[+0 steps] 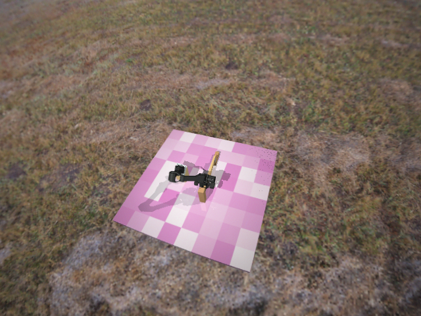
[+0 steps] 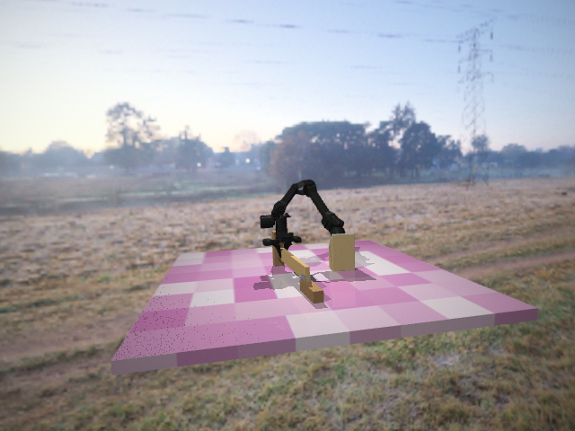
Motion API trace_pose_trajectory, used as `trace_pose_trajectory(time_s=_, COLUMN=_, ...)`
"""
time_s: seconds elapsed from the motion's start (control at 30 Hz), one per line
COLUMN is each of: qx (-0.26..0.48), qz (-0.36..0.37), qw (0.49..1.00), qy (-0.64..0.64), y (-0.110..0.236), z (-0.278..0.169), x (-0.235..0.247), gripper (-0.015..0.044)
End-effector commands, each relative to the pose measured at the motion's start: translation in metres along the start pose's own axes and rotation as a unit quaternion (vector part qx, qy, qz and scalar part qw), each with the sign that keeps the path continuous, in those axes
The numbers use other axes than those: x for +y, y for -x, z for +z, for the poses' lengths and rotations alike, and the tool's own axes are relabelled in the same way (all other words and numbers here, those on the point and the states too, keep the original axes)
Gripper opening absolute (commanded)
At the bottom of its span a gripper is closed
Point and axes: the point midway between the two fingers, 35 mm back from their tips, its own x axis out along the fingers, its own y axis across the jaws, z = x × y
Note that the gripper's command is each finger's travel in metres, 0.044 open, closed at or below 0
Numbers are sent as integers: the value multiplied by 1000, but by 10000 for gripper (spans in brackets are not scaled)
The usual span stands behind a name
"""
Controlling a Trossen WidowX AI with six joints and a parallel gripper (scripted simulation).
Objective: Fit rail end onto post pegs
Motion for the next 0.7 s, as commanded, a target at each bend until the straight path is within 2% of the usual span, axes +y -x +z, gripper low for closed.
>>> trace_pose_trajectory(time_s=0.0, qx=2, qz=-3, qw=1000, qy=0, y=2, z=-4, x=-1, gripper=0)
trace_pose_trajectory(time_s=0.4, qx=2, qz=-3, qw=1000, qy=0, y=3, z=-8, x=-1, gripper=0)
trace_pose_trajectory(time_s=0.67, qx=0, qz=0, qw=1000, qy=0, y=0, z=-4, x=0, gripper=210)
